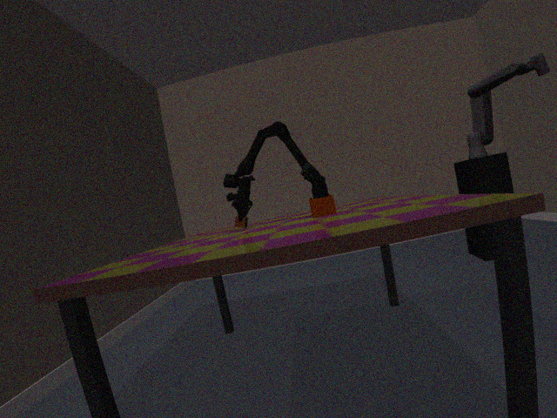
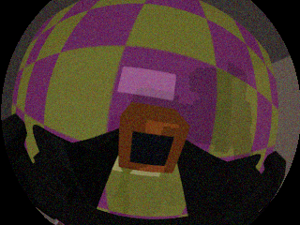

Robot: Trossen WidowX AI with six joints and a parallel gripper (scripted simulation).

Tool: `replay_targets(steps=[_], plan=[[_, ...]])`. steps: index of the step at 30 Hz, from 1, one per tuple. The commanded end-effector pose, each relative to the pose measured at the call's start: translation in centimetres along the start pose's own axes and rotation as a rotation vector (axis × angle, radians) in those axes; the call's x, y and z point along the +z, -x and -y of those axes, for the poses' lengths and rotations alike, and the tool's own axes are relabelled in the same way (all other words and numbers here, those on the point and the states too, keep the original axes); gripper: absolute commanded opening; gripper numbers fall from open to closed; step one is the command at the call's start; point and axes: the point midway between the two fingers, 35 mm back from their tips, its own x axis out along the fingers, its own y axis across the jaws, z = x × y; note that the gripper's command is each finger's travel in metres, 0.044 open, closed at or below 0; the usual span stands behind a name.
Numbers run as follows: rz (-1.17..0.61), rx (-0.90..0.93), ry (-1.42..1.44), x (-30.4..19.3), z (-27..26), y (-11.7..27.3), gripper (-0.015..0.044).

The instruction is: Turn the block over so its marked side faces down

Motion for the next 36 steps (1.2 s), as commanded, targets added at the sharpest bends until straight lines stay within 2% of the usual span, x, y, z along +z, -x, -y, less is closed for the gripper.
replay_targets(steps=[1, 11, 16, 36], plan=[[0.065, 0.002, -0.002, 0.2, -0.1, 0.4, 0.0000], [0.209, 0.002, 0.003, -0.3, -0.2, 0.8, 0.0000], [0.221, 0.002, 0.003, -0.4, -0.2, 0.8, 0.0000], [0.510, -0.002, -0.004, -0.3, 0.2, -2.6, 0.0000]])
